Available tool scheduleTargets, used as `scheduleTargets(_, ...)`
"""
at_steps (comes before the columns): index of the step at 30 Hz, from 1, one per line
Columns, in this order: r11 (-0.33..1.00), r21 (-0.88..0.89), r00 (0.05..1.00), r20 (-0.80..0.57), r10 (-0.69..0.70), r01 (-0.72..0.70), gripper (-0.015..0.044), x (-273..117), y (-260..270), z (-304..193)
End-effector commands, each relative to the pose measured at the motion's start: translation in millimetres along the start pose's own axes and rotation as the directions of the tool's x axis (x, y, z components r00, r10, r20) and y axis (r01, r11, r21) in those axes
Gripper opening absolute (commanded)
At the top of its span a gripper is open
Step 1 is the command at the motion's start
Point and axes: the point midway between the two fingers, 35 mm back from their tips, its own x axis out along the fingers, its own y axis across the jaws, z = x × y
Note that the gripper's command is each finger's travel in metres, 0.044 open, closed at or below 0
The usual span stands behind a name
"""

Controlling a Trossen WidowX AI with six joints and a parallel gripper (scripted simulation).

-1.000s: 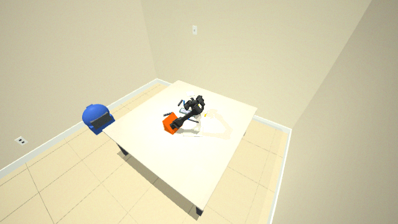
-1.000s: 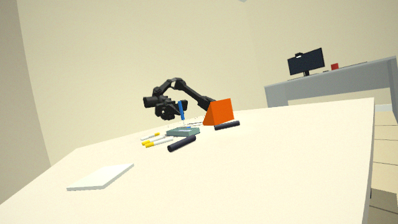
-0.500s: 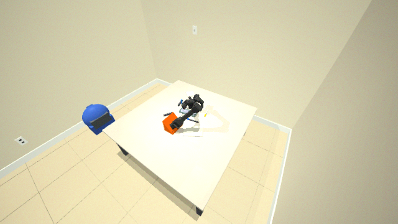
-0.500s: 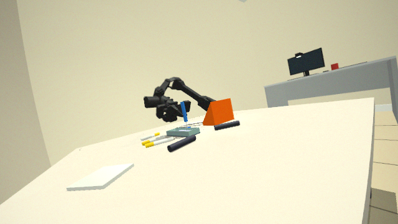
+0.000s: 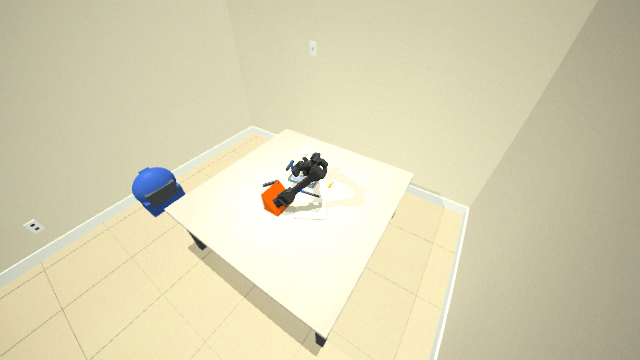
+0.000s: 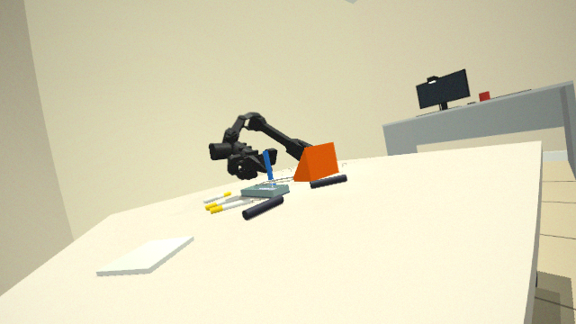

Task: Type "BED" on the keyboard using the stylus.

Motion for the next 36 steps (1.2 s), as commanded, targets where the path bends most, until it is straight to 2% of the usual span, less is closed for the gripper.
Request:
scheduleTargets(1,1.0,-0.004,1.0,0.0,-0.003,0.003,0.0081,2.3,-0.1,0.7)
scheduleTargets(36,1.0,-0.004,1.0,0.0,-0.003,0.003,0.0081,1.2,-0.5,5.1)
